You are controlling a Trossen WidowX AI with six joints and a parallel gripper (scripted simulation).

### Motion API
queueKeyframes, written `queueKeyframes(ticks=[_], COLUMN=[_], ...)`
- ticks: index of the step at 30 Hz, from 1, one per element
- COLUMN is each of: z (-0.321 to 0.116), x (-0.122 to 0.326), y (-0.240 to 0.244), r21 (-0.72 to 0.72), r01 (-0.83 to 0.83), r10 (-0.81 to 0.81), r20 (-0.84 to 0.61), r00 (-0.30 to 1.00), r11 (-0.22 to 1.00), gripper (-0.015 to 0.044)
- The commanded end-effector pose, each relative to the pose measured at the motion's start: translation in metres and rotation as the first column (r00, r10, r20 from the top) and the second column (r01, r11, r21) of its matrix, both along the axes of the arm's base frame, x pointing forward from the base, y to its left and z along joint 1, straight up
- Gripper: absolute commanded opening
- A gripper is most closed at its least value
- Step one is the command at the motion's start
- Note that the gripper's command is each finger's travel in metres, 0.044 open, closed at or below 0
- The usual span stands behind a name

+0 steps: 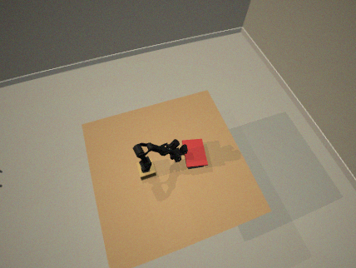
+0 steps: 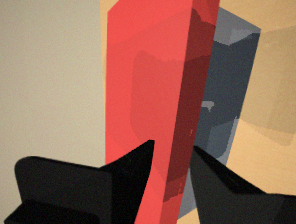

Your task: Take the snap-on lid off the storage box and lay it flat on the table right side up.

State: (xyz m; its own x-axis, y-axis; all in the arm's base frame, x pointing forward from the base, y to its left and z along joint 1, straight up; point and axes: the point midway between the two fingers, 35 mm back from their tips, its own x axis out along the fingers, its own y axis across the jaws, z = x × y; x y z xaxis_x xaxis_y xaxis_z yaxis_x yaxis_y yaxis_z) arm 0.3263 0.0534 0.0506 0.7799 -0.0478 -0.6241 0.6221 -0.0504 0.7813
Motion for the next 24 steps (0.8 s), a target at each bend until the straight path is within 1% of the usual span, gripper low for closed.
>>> queueKeyframes(ticks=[1, 24], z=[0.0009, 0.0003], x=[0.0001, 0.0019], y=[0.0000, -0.0001], r21=[0.000, 0.000], r01=[0.001, 0.000], r10=[-0.001, 0.000], r20=[-0.001, 0.000], r00=[1.000, 1.000], r11=[1.000, 1.000], gripper=[0.0000, 0.0000])
